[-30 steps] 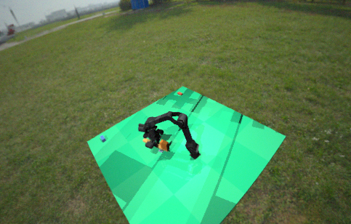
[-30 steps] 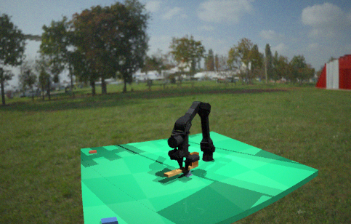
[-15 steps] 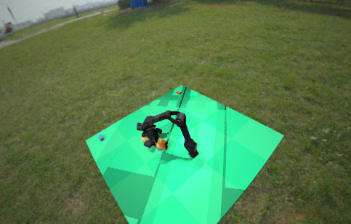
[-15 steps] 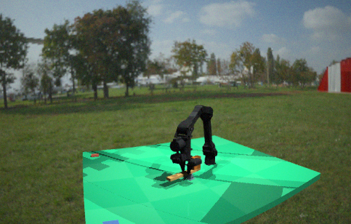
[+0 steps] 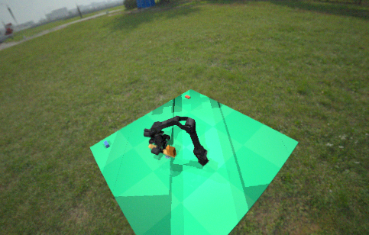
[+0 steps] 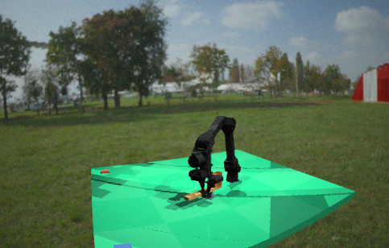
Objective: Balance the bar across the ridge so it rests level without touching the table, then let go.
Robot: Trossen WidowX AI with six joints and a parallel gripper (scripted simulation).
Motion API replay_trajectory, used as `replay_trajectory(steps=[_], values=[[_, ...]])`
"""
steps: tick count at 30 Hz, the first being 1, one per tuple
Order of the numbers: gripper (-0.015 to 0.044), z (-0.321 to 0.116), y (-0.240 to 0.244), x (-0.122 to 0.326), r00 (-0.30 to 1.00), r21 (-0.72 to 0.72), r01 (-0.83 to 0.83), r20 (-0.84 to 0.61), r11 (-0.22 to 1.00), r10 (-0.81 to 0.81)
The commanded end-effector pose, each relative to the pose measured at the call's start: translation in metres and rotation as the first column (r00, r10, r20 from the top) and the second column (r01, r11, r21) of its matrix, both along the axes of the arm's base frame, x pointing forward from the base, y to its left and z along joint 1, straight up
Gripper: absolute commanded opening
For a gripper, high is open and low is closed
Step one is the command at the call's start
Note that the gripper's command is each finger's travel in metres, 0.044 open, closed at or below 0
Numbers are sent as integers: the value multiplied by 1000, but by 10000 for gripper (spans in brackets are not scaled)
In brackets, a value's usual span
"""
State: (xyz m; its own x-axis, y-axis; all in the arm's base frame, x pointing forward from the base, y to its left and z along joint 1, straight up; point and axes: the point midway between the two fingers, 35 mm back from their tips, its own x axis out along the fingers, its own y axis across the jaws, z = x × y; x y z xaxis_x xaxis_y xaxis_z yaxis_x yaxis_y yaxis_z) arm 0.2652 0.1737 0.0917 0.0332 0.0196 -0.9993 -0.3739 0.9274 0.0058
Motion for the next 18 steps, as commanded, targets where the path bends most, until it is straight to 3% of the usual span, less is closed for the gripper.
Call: replay_trajectory(steps=[1, 18], values=[[0, -3, 0, 0, 1000, 0, 2, -4, 1000, -2], [0, -5, 1, 0, 1000, 0, 2, -4, 1000, -2]])
